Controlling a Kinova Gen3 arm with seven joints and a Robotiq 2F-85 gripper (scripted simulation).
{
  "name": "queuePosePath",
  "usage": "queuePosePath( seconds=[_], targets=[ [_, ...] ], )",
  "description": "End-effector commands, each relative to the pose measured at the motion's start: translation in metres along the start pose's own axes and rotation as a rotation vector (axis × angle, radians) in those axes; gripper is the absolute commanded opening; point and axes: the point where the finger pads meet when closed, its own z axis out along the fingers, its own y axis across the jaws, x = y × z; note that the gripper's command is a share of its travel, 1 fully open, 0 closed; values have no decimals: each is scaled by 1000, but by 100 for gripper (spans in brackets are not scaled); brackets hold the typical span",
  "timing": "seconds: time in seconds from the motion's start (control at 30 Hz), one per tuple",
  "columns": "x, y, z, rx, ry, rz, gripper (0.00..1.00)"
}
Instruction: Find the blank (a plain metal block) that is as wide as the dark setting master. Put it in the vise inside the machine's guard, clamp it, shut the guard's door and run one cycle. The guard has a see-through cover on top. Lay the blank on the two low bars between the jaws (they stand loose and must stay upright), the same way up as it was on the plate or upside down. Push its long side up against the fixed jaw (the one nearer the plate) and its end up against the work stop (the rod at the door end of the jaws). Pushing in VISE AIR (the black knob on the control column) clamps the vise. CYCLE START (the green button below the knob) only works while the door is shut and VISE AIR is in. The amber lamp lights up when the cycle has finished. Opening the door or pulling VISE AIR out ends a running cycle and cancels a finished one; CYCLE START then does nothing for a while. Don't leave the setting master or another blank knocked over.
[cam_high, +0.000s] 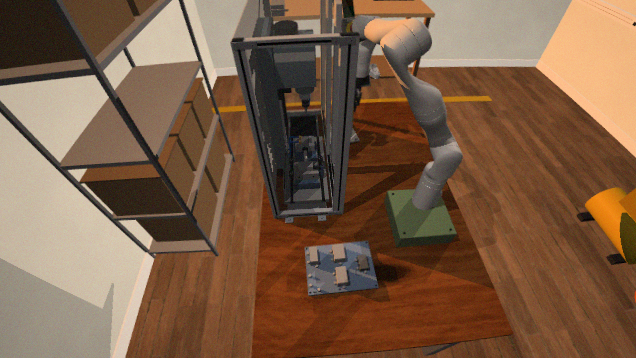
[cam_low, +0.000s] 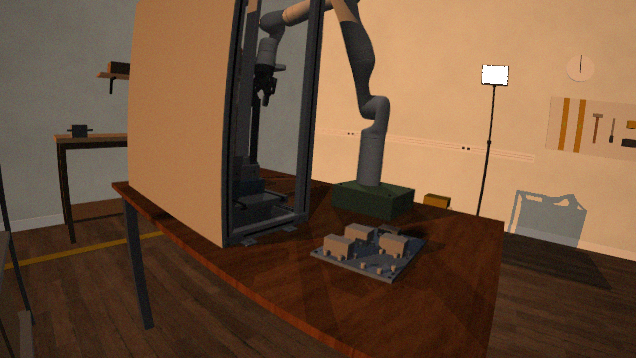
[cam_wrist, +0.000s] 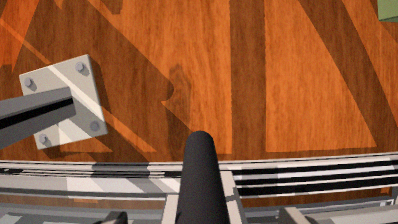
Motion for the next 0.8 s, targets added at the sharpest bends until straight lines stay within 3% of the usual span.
queuePosePath(
  seconds=[0.0,0.33,0.37,0.77],
  targets=[
    [-5,0,0,1,-1,0,80],
    [-5,0,0,1,-1,0,80],
    [-5,0,0,1,-1,0,39],
    [-5,0,0,1,-1,0,39]
  ],
)
